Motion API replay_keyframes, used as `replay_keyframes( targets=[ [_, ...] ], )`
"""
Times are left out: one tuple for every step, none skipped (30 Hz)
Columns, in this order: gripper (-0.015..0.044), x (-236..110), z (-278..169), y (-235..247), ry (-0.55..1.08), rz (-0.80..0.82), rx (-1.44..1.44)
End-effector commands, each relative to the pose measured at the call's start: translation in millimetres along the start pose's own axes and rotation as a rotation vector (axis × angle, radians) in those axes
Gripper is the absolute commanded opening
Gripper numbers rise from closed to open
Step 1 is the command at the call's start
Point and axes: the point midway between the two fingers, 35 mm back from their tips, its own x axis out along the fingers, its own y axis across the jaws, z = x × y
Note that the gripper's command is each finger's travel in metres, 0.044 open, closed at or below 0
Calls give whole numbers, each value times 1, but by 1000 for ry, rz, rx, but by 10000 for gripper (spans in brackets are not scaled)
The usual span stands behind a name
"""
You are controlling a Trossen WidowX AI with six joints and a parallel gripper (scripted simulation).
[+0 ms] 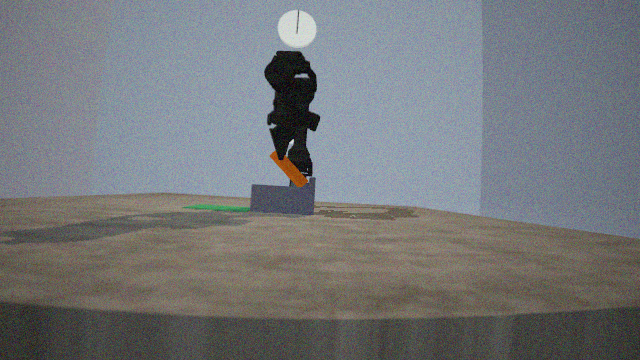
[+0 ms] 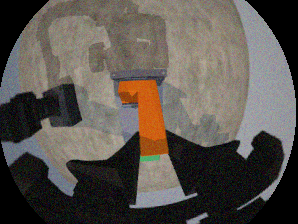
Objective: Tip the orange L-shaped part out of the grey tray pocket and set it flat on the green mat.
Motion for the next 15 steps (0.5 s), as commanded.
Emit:
replay_keyframes(
  targets=[
    [0, -8, 1, -2, -5, -9, -3],
    [0, -10, 1, -2, -5, -9, -3],
    [0, -11, 1, -2, -5, -9, -3],
    [0, -13, 1, -2, -5, -9, -3],
    [0, -15, 1, -2, -5, -9, -3],
    [0, -16, 1, -2, -5, -9, -3],
    [0, -18, 1, -2, -5, -9, -3],
    [0, -19, 1, -2, -5, -9, -3],
    [0, -21, 1, -2, -5, -9, -3],
    [0, -22, 1, -2, -5, -9, -3],
    [0, -24, 1, -2, -5, -9, -3],
    [0, -25, 1, -2, -5, -9, -3],
    [0, -27, 1, -2, -5, -9, -3],
    [0, -29, 1, -1, -5, -9, -3],
    [0, -28, 1, -1, -5, -9, -3]
  ],
)
